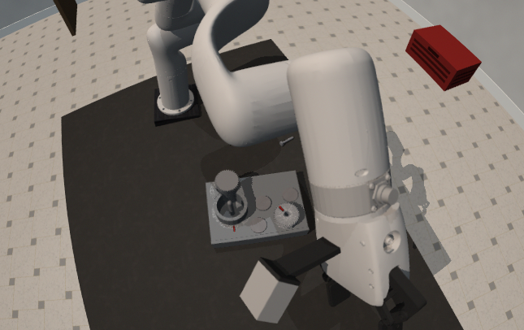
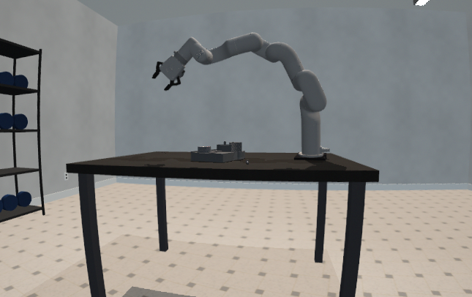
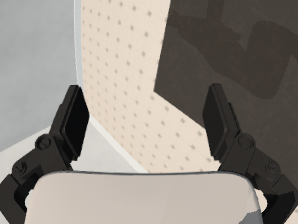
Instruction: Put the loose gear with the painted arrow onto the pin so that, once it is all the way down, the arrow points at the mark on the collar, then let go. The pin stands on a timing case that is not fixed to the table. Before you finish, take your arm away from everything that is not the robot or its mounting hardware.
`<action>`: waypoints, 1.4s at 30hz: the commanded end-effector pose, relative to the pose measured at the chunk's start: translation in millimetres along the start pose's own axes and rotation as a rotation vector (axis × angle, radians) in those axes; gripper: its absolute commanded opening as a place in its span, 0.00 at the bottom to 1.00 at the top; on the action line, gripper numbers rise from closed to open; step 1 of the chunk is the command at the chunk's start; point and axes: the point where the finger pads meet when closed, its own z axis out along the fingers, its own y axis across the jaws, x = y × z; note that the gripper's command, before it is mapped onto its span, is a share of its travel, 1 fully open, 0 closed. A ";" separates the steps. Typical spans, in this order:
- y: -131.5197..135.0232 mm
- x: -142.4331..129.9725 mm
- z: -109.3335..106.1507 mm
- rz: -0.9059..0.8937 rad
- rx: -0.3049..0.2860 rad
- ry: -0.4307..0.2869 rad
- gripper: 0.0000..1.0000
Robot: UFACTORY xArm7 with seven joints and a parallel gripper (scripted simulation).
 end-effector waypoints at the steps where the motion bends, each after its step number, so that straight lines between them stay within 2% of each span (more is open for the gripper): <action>1: -2.7 0.7 -2.4 0.001 0.006 0.001 1.00; 17: -2.7 0.7 -2.4 0.001 0.006 0.001 1.00; 19: 3.5 -1.1 -0.2 -0.010 -0.009 -0.004 1.00; 21: 37.6 -11.4 10.3 -0.070 -0.089 -0.031 1.00; 22: 67.6 -20.8 17.2 -0.123 -0.156 -0.058 1.00; 23: 79.0 -24.6 15.9 -0.176 -0.219 -0.089 1.00; 26: 105.0 -32.8 23.1 -0.189 -0.236 -0.096 1.00; 27: 122.1 -38.7 21.8 -0.265 -0.323 -0.144 1.00; 29: 145.0 -45.7 25.9 -0.265 -0.323 -0.144 1.00; 30: 147.8 -46.5 26.2 -0.265 -0.323 -0.144 1.00; 31: 171.0 -54.4 24.4 -0.346 -0.411 -0.199 1.00; 32: 181.4 -57.4 25.2 -0.346 -0.411 -0.199 1.00; 34: 181.4 -57.4 25.2 -0.346 -0.411 -0.199 1.00; 35: 216.2 -68.0 22.1 -0.424 -0.492 -0.258 1.00; 37: 235.4 -73.4 21.6 -0.424 -0.492 -0.258 1.00; 39: 236.6 -73.7 21.6 -0.424 -0.492 -0.258 1.00; 40: 269.1 -82.9 15.7 -0.495 -0.563 -0.314 1.00; 41: 276.0 -84.8 15.0 -0.495 -0.563 -0.314 1.00; 42: 291.7 -88.7 10.1 -0.552 -0.619 -0.364 1.00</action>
